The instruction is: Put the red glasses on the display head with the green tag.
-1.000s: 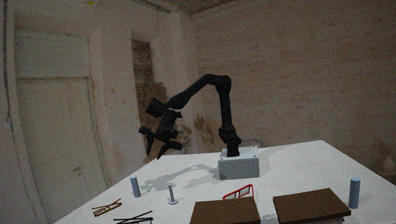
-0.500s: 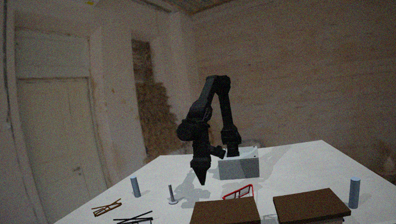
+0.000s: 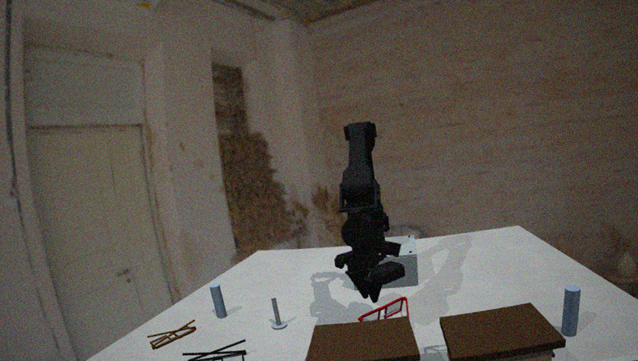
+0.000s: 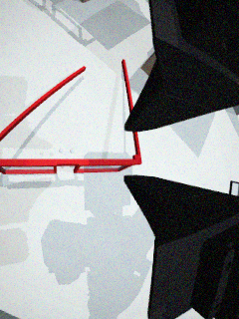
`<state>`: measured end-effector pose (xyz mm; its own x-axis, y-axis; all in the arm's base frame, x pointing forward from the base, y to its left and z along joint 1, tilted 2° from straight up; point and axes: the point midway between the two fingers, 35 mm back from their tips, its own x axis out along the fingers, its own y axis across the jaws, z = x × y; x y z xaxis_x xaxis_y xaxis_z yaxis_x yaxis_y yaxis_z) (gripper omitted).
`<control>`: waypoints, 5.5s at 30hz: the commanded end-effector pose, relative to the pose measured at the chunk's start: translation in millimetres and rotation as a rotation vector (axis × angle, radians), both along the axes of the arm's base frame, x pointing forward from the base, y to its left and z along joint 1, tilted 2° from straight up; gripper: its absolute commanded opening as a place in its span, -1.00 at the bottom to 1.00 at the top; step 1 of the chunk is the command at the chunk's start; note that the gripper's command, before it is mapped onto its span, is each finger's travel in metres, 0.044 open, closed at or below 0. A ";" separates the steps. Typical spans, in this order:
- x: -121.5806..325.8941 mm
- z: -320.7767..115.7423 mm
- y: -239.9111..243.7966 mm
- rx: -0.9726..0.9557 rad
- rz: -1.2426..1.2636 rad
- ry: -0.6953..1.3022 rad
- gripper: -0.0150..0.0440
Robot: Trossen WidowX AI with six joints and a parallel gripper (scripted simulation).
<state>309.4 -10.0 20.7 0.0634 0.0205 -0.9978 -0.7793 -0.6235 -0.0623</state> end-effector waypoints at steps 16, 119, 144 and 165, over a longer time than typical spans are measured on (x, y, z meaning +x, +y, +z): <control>-2.1 -13.5 -0.4 -0.005 0.010 0.009 -0.08; 11.0 43.4 -95.1 -0.004 -0.162 0.012 -0.49; -28.6 41.0 -249.4 -0.001 -0.416 0.016 -0.49; -62.0 2.8 -305.4 0.001 -0.513 0.017 -0.49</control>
